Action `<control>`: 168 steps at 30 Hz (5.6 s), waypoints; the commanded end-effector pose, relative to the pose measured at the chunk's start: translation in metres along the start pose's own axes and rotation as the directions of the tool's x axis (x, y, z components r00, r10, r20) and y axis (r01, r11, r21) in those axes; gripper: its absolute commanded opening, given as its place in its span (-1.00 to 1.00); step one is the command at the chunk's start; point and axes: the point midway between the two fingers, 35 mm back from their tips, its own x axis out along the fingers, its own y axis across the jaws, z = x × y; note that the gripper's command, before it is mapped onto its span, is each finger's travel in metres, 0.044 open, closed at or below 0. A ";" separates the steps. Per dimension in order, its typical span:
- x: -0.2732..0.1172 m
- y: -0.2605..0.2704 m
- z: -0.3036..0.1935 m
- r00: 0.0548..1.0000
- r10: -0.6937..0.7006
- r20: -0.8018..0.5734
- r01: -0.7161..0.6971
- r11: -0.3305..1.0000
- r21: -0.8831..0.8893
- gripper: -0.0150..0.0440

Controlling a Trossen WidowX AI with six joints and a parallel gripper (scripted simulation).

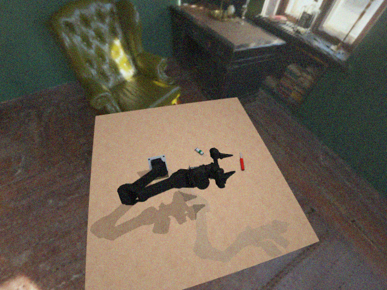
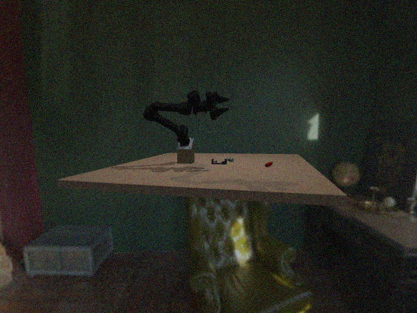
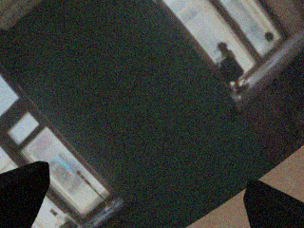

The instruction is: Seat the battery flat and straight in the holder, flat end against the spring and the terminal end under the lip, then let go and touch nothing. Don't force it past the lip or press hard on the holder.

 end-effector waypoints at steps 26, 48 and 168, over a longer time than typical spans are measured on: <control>0.038 0.025 -0.350 0.210 -0.456 -0.865 -0.954 0.096 -0.283 0.34; -0.014 0.009 -0.441 -0.056 -0.716 -0.696 -0.848 -0.334 0.412 0.34; -0.071 -0.075 -0.346 0.127 -0.708 -0.695 0.145 0.706 -0.693 -0.21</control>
